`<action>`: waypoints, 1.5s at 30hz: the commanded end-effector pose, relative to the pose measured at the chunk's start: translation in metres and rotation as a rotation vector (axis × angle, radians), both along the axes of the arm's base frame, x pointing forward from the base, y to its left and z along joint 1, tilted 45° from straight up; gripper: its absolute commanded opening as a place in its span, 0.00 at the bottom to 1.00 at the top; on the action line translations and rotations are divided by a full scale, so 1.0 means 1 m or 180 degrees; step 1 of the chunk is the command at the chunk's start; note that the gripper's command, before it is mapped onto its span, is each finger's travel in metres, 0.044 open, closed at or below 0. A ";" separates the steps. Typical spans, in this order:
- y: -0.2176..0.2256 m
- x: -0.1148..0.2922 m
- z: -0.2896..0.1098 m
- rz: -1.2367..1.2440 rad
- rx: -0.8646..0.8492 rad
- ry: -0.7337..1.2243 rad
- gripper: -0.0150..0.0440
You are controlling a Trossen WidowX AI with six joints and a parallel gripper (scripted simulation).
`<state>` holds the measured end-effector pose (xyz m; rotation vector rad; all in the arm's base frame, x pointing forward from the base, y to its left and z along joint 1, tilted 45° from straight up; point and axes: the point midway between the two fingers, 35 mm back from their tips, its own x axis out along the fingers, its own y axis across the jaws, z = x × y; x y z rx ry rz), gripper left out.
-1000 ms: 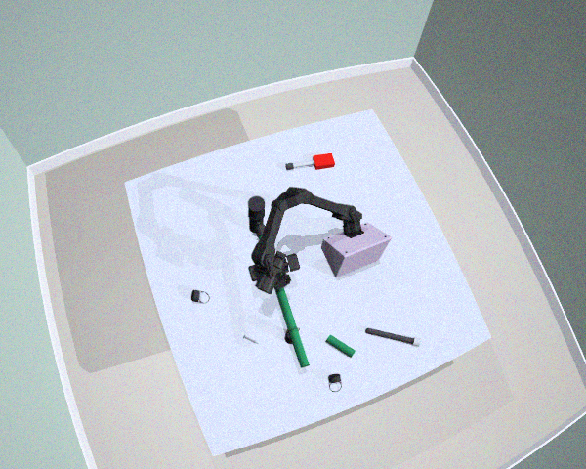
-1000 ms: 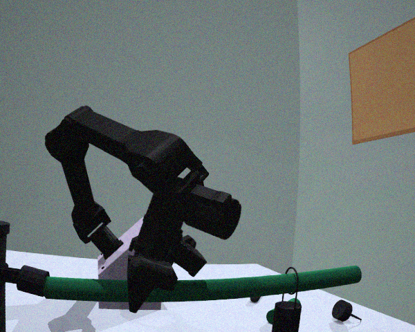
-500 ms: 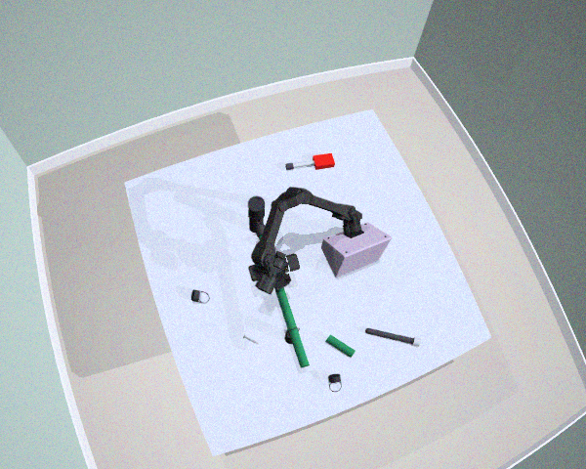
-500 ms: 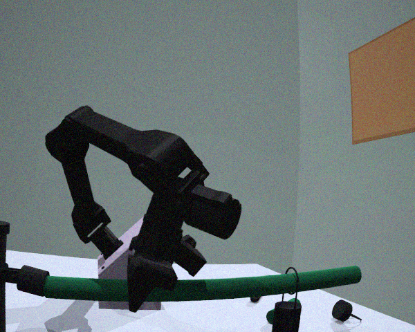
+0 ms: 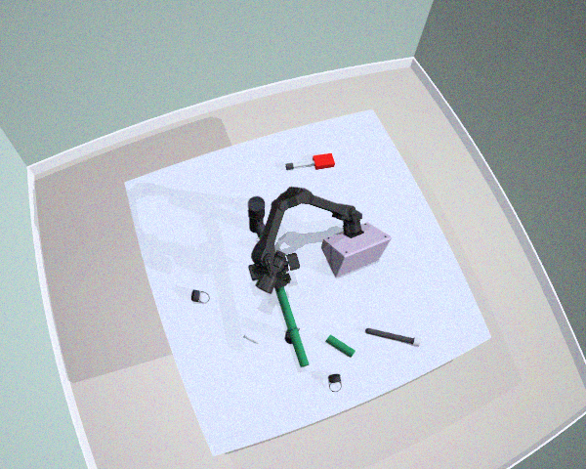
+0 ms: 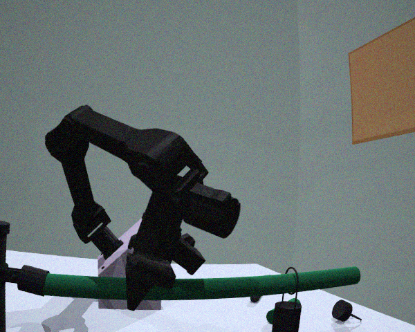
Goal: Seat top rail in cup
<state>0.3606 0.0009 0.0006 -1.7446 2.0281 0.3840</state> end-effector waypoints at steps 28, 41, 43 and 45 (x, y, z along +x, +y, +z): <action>-0.003 0.000 0.006 -0.0002 -0.0004 0.0003 0.25; -0.005 0.000 0.011 -0.0002 -0.0005 0.0003 0.25; -0.005 -0.001 0.012 -0.0002 -0.0005 0.0003 0.25; -0.005 -0.001 0.012 -0.0002 -0.0005 0.0003 0.25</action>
